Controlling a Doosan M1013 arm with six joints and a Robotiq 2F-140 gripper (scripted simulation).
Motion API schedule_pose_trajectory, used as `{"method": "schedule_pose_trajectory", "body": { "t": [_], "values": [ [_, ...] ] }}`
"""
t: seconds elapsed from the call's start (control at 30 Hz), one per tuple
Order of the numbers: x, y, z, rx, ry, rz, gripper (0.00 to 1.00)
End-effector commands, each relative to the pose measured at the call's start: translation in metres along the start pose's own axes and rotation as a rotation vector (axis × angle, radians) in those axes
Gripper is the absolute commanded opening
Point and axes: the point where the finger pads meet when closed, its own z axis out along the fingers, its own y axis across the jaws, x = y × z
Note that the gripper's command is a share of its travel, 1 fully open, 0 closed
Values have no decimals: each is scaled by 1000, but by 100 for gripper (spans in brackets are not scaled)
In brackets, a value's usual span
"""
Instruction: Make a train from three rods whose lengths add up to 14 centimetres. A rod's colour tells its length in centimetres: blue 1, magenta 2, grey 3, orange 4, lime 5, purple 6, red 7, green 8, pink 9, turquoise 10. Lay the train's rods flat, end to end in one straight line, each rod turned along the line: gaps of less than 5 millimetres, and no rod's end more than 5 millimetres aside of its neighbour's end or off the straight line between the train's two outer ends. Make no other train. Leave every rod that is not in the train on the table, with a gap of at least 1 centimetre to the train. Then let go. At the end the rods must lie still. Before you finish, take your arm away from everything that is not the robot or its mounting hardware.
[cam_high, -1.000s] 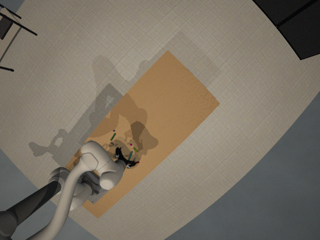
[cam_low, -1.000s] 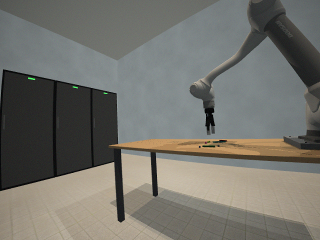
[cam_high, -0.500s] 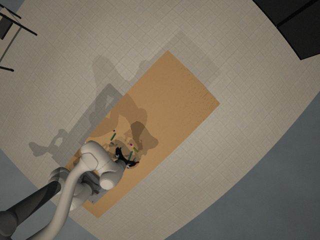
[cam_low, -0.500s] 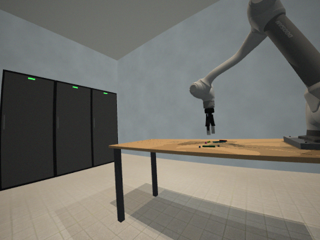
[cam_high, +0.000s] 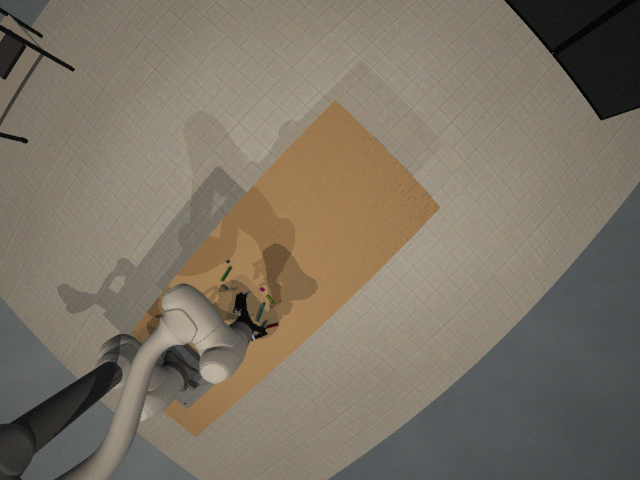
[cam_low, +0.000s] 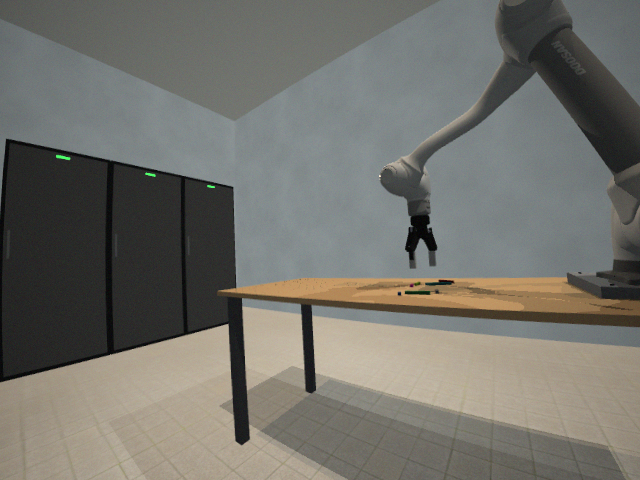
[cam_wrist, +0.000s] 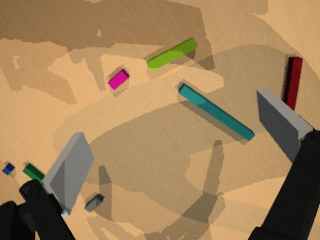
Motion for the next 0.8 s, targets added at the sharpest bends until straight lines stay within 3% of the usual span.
{"method": "schedule_pose_trajectory", "body": {
  "t": [0.0, 0.17, 0.67, 0.73, 0.77],
  "values": [
    [-1, 2, -2, -8, 2, 167, 100],
    [-2, 5, -4, -8, 2, 302, 100],
    [-8, 16, -13, -7, 5, 1010, 100],
    [-8, 16, -13, -7, 5, 1010, 100],
    [-9, 17, -15, -7, 6, 1116, 100]
  ]
}}
